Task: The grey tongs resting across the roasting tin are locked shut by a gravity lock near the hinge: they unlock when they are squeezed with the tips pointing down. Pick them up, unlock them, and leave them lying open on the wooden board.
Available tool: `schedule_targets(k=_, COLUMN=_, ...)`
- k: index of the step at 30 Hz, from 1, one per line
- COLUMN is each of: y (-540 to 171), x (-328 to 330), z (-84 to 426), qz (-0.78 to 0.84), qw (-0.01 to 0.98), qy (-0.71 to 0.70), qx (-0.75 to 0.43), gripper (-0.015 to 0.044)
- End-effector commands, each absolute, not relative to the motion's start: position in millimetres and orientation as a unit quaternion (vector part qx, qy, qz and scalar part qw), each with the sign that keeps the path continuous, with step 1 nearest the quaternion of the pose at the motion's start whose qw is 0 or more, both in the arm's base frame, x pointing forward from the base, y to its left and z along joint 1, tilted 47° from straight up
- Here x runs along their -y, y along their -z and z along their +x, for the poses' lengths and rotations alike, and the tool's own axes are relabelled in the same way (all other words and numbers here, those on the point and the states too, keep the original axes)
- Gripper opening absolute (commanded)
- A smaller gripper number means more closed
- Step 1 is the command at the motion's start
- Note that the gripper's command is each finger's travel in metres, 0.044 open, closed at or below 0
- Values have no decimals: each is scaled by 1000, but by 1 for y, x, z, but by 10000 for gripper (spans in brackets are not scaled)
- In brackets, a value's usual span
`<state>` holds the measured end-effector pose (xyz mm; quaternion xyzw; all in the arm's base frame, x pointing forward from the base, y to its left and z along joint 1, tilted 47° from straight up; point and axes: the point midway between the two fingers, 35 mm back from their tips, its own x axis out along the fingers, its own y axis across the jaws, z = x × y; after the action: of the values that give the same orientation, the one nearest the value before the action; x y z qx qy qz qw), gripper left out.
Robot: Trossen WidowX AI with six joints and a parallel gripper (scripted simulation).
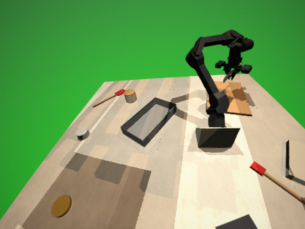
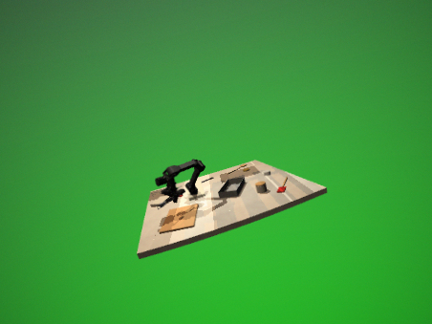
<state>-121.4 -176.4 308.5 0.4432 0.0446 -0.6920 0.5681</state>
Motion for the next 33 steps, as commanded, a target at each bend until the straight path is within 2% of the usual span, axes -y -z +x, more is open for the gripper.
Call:
schedule_targets(k=1, y=-305, x=175, z=-120, qz=424, qw=558, qy=713, qx=-42, gripper=-150)
schedule_targets(k=18, y=-296, x=172, z=-121, qz=316, qw=517, qy=795, qx=2, gripper=-150)
schedule_targets(k=33, y=-297, x=167, z=-120, qz=208, qw=495, qy=839, qx=85, gripper=-150)
